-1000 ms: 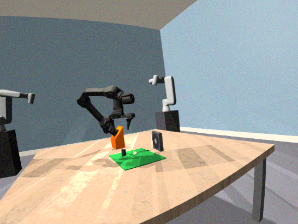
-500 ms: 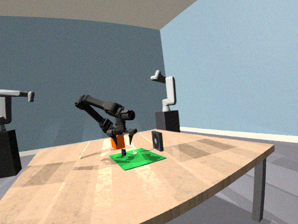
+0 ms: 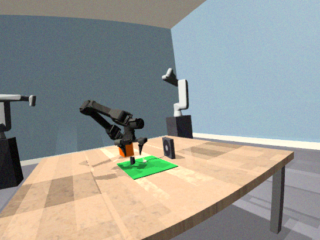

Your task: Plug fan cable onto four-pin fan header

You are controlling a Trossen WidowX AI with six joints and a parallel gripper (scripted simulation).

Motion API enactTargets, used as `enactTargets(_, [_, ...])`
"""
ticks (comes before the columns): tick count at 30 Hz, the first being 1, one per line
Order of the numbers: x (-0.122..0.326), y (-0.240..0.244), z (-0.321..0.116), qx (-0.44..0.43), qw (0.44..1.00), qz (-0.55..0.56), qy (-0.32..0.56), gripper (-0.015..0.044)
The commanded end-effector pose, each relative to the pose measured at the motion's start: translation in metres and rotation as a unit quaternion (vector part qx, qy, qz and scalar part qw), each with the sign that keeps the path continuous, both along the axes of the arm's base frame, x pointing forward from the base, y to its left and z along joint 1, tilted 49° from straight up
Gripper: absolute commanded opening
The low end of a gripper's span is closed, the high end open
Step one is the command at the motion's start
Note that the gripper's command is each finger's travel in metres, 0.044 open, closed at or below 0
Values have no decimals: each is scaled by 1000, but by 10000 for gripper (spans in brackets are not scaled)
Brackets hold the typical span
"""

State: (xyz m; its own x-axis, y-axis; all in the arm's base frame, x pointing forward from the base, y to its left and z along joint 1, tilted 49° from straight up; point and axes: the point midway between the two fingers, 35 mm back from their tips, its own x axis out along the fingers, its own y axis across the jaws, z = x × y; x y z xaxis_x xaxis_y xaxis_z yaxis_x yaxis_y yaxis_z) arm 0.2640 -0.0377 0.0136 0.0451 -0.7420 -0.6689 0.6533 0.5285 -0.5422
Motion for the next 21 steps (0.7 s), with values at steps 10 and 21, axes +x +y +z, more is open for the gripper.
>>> enactTargets(10, [-2,-18,-15,-5,1000,1,6,440])
enactTargets(21, [-2,-29,-23,-6,1000,1,6,440])
